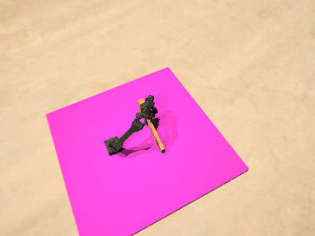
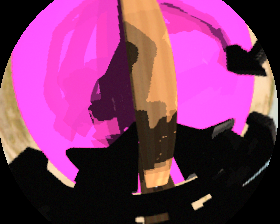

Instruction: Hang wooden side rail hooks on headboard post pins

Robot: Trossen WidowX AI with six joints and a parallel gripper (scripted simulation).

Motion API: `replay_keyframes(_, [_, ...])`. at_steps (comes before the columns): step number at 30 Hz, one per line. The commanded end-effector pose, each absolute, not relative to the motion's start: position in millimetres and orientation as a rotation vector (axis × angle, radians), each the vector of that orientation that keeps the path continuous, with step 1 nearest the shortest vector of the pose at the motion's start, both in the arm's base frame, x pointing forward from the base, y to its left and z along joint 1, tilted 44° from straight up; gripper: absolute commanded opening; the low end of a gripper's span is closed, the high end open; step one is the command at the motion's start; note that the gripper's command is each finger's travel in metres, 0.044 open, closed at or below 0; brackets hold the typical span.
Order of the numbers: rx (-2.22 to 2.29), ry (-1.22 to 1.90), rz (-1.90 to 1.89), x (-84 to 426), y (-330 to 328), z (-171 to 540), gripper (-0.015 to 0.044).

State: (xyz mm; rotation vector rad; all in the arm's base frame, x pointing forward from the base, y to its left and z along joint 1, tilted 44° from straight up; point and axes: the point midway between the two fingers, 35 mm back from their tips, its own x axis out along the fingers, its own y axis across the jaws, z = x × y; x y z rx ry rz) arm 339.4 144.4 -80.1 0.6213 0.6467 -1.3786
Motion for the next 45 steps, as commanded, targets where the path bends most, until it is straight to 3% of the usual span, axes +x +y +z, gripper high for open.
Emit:
replay_keyframes(1, [0.629,0.648,-1.368,338.7,150.0,-79.9,0.0])
replay_keyframes(45, [0.63,0.649,-1.368,338.9,153.9,-81.9,0.0])
